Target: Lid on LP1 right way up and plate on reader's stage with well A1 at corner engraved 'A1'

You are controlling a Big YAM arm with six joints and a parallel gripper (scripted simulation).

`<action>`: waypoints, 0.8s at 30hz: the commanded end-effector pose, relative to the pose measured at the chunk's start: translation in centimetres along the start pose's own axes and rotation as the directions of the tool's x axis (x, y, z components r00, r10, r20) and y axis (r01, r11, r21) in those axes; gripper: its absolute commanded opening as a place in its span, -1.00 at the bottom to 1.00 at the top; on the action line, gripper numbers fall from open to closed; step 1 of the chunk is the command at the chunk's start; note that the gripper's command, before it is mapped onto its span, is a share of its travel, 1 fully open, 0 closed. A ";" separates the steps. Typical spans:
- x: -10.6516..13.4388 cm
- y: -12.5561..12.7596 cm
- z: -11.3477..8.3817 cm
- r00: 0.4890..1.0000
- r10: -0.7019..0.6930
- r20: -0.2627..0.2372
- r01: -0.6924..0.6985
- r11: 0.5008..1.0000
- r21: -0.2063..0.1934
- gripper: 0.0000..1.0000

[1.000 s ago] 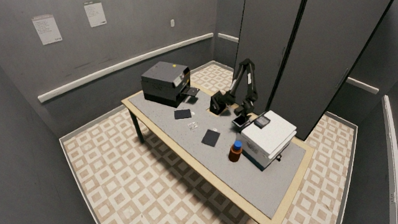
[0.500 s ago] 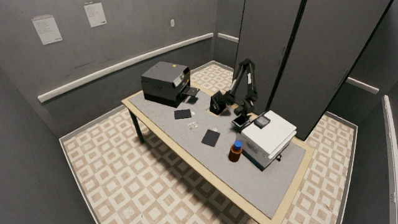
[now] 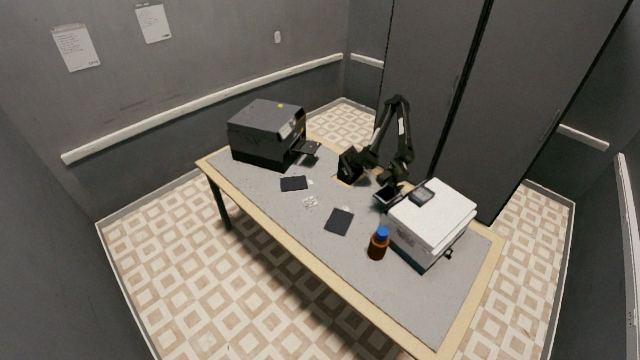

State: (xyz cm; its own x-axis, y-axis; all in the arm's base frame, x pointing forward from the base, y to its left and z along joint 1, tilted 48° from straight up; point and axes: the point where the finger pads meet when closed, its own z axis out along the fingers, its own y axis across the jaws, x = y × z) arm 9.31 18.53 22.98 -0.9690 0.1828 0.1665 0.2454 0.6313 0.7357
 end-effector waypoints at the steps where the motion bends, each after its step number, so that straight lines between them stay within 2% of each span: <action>1: 0.2 1.8 -1.6 0.999 -0.038 0.023 0.039 0.999 -0.032 1.00; 17: 0.2 2.3 -1.9 0.999 -0.048 0.027 0.049 0.998 -0.040 1.00; 24: 0.1 1.1 -0.9 0.999 -0.030 0.015 0.030 0.999 -0.020 1.00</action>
State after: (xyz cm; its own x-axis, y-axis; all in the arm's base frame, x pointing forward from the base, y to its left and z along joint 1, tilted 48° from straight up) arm 9.36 18.55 23.31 -0.9704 0.1811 0.1597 0.2391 0.6288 0.7399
